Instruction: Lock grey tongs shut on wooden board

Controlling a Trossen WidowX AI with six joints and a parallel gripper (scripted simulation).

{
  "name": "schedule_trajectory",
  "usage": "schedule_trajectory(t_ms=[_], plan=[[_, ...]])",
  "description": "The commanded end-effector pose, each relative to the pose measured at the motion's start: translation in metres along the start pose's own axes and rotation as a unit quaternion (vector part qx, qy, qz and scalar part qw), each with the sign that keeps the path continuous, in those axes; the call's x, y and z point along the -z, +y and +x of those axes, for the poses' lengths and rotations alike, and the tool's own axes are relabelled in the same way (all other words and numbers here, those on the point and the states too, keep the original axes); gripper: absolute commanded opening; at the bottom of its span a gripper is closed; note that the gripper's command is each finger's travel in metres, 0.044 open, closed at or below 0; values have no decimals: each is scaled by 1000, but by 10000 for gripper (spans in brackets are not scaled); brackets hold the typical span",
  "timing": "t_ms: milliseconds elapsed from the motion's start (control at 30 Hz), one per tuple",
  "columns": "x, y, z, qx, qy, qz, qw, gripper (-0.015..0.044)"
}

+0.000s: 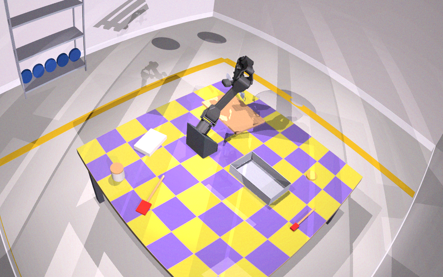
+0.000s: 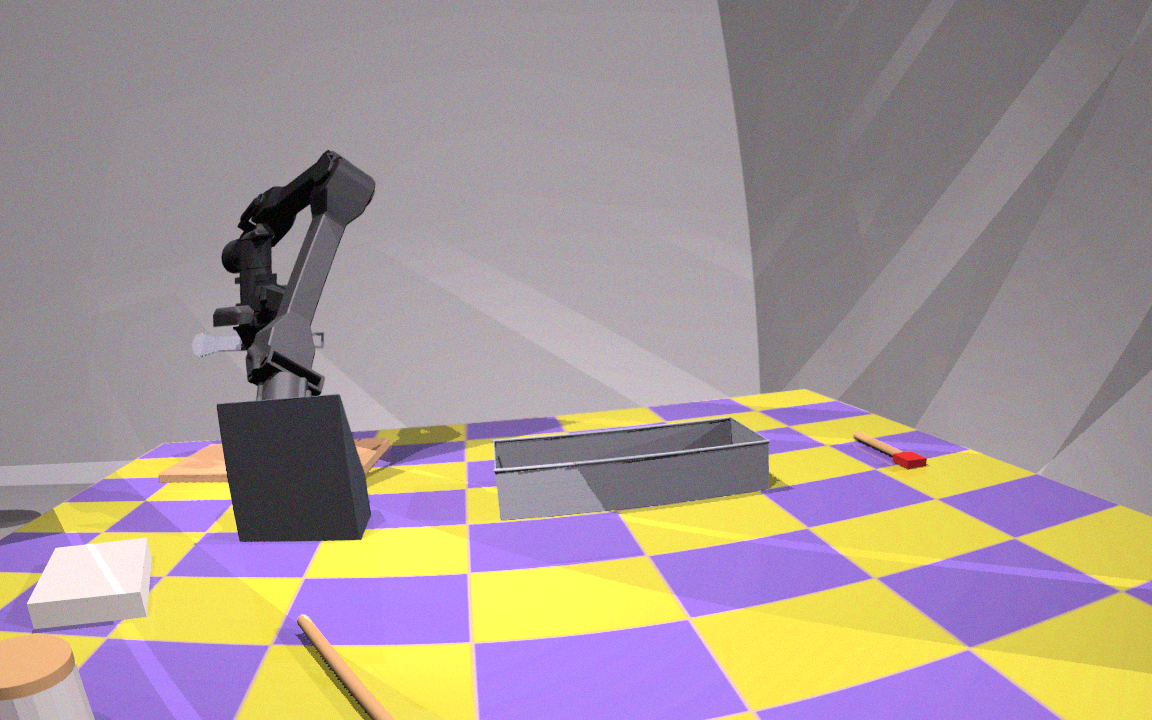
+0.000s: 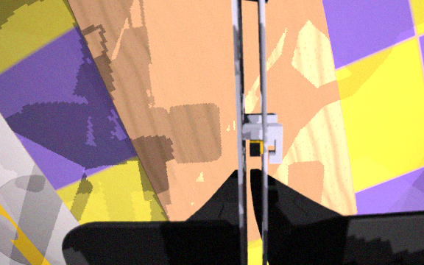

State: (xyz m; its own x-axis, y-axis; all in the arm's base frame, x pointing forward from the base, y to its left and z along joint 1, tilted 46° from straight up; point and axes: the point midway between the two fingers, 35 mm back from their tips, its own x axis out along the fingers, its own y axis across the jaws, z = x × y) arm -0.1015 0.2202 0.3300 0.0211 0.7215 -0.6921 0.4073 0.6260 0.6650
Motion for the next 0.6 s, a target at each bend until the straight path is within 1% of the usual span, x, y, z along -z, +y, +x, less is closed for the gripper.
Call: schedule_trajectory(t_ms=[0, 300, 567], plan=[[-1, 2, -3, -9, -9, -7, 1000, -150], [0, 2, -2, -9, -9, -7, 1000, -150], [2, 1, 10, -8, -10, -6, 1000, -150]])
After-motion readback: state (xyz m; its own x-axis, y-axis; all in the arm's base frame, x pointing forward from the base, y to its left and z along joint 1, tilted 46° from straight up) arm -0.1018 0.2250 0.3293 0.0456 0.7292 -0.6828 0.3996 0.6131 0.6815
